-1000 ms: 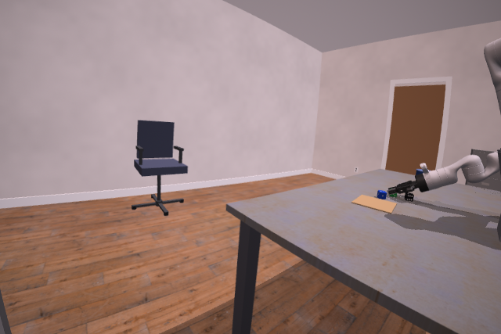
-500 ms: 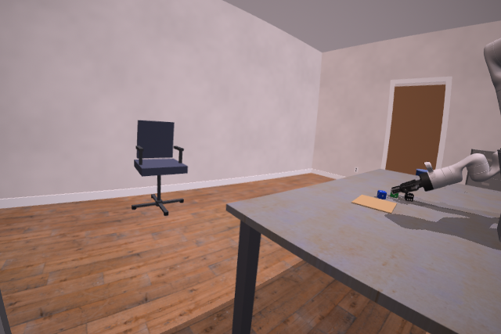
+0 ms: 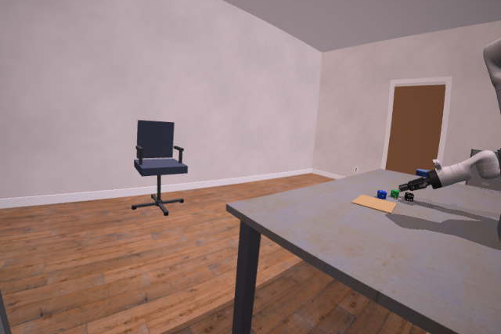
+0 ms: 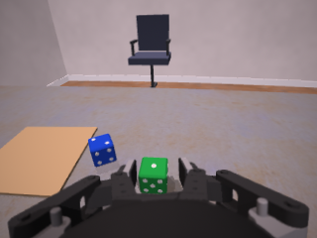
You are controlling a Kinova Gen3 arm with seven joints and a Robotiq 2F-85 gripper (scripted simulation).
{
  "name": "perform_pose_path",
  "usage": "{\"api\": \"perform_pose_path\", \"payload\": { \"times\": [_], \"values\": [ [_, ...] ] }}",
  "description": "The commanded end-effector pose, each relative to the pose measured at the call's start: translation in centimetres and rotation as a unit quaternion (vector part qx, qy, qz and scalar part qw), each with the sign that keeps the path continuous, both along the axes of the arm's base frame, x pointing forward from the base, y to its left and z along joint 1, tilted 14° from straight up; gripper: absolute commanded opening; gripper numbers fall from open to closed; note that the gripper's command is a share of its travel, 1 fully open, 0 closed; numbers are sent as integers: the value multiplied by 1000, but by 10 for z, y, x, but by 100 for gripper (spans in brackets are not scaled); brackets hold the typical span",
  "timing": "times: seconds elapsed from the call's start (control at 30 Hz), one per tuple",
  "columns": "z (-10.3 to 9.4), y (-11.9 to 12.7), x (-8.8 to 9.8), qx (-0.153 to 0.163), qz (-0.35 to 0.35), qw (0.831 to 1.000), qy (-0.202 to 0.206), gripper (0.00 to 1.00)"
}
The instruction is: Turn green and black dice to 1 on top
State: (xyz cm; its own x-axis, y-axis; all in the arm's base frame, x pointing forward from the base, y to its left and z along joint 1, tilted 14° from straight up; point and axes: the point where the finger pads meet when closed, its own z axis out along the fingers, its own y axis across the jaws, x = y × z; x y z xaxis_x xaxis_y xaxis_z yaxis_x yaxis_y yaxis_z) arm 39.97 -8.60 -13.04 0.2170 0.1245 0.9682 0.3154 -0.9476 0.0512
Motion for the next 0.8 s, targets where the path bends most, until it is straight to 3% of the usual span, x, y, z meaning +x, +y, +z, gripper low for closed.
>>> {"api": "perform_pose_path", "payload": {
  "times": [0.0, 0.3, 0.6, 0.77],
  "values": [
    [1, -3, -1, 0, -3, 1000, 0, 46],
    [12, -3, -4, 0, -3, 1000, 0, 46],
    [50, -4, -13, 0, -3, 1000, 0, 46],
    [59, -5, -15, 0, -3, 1000, 0, 46]
  ]
}}
